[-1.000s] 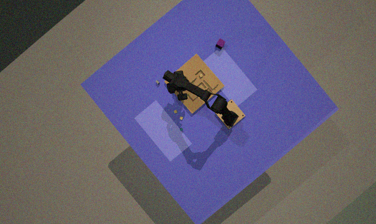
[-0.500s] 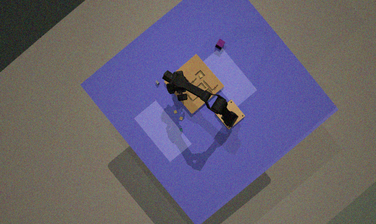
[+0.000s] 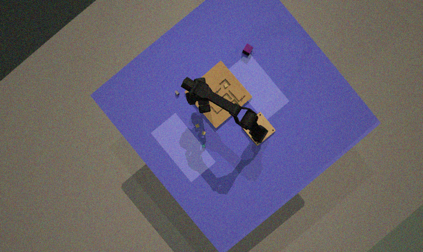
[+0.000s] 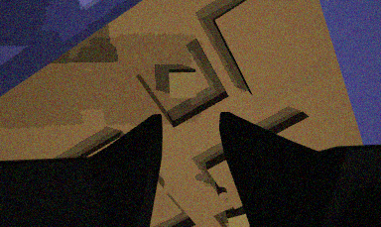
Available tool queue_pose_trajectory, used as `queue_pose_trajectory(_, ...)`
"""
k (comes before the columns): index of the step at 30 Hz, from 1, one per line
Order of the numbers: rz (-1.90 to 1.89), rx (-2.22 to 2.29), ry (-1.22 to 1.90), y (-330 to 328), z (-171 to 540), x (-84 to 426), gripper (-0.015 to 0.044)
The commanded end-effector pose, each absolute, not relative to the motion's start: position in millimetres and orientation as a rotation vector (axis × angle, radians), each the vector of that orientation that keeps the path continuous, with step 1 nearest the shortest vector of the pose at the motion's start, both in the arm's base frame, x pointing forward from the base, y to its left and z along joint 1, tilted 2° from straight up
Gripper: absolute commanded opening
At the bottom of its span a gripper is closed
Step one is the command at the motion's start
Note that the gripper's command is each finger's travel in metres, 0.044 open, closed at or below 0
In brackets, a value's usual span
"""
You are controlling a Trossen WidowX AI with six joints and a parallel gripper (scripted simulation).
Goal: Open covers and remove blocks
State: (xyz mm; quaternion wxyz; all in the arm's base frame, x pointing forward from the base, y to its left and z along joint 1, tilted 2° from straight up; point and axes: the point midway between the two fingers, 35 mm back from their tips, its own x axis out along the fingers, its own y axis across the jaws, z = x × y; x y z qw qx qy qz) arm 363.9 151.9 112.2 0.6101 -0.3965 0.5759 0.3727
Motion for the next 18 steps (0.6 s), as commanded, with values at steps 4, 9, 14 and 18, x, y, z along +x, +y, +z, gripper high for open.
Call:
queue_pose_trajectory(4,0.859,-0.914,1.338,152,102,364,0.0144)
queue_pose_trajectory(9,0.859,-0.914,1.338,152,91,364,0.0144)
queue_pose_trajectory(14,0.859,-0.914,1.338,152,80,364,0.0144)
queue_pose_trajectory(18,0.859,-0.914,1.338,152,78,364,0.0144)
